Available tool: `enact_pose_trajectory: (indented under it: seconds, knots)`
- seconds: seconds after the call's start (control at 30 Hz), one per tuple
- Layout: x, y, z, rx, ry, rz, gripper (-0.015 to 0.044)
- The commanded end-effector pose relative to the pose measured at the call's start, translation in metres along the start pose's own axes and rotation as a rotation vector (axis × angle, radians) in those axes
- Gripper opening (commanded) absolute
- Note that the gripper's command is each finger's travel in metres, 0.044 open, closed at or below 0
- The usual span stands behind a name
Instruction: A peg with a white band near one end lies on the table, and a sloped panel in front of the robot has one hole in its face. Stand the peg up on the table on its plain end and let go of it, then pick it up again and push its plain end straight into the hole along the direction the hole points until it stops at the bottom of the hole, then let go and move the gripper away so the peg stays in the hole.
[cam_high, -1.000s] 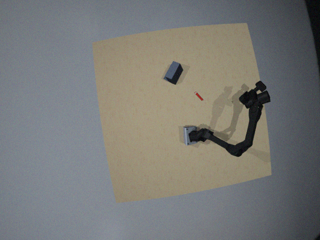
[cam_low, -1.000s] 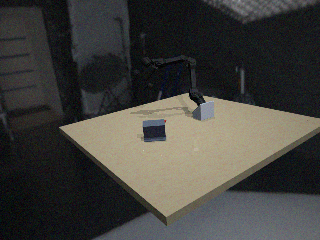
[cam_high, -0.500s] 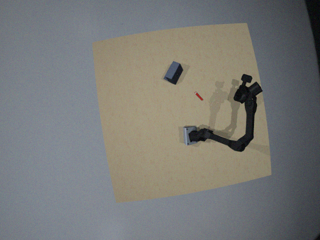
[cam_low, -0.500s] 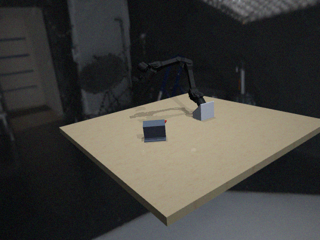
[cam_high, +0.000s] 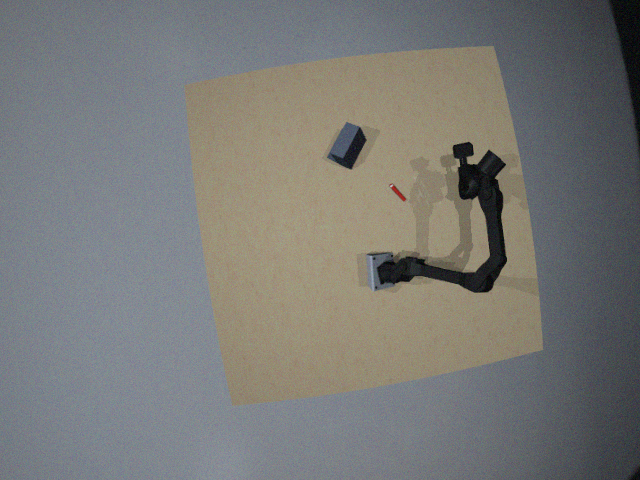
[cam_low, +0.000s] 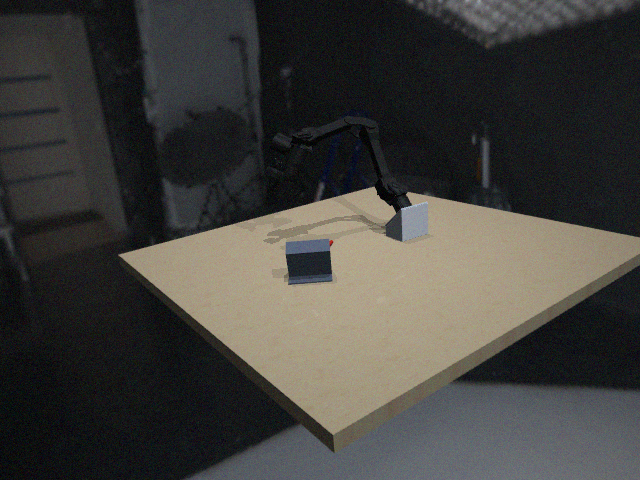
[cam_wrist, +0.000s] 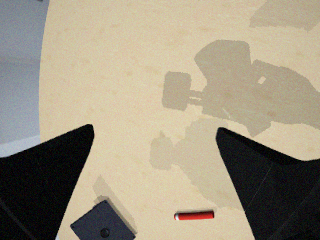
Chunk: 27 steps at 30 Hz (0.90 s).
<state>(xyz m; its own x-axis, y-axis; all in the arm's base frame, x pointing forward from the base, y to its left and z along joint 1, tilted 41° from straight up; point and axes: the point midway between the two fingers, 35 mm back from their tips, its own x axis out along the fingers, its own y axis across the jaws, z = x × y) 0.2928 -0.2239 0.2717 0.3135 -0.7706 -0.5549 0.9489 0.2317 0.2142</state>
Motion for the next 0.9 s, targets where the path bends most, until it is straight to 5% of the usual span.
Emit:
enact_pose_trajectory:
  seconds: [0.0, 0.87]
  knots:
    - [0.008, 0.004, -0.021, -0.144, 0.048, -0.027, 0.044]
    - [0.025, 0.01, -0.126, -0.989, 0.308, -0.084, 0.044]
